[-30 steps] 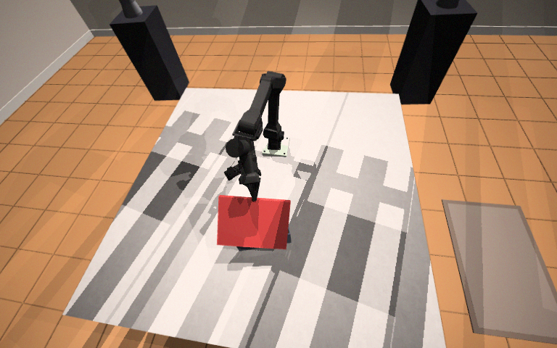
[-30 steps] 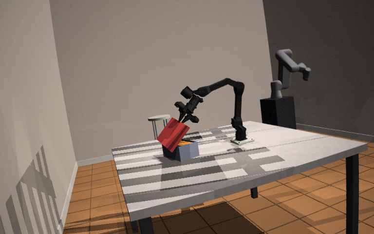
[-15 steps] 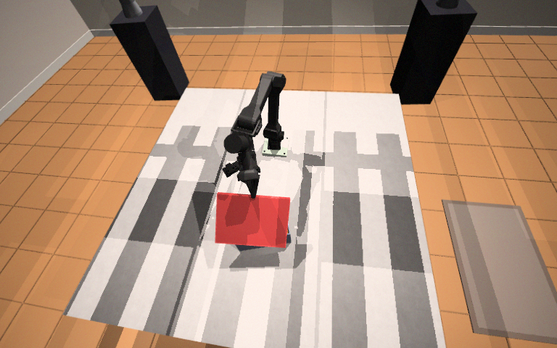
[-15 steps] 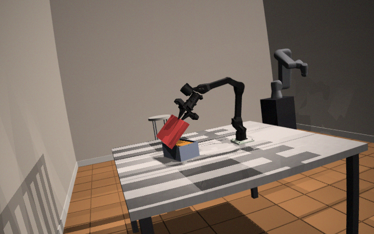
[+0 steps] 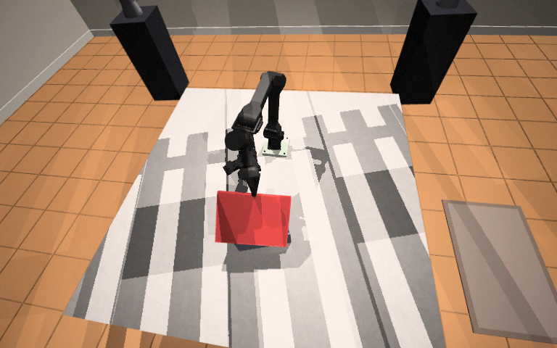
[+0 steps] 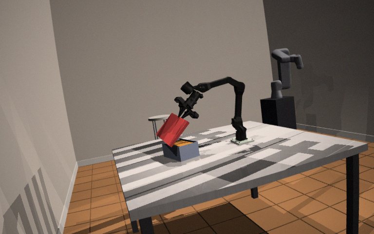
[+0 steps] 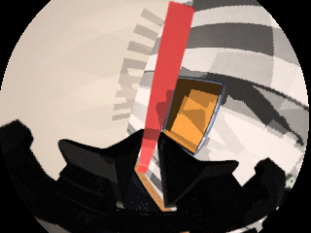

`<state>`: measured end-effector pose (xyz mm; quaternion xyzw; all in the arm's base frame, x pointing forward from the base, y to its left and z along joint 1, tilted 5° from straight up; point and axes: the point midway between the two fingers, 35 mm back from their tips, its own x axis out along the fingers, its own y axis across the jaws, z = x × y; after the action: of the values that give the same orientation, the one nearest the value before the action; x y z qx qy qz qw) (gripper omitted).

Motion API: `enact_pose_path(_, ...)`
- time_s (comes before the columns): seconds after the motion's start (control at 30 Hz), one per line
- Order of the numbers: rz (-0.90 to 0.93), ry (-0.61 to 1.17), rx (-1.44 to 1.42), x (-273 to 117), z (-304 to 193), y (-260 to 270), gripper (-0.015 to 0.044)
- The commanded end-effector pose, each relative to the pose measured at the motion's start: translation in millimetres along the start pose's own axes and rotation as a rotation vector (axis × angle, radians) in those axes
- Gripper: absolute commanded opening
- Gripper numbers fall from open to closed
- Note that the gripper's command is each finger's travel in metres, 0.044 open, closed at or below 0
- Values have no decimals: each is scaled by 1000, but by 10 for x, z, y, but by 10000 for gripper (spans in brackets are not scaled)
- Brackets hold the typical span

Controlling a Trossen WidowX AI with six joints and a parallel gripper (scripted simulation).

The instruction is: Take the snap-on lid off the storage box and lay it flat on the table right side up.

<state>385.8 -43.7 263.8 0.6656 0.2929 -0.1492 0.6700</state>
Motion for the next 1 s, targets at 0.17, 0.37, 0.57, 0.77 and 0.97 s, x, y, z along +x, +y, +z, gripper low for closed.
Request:
enact_pose_path(0.17,5,3,1,-11,-185,-28,0)
enact_pose_path(0.37,5,4,2,-21,-303,-36,0)
enact_pose_path(0.57,5,4,3,-31,-422,-44,0)
enact_pose_path(0.77,5,5,4,-41,-541,-52,0)
enact_pose_path(0.97,5,6,5,-52,-660,-59,0)
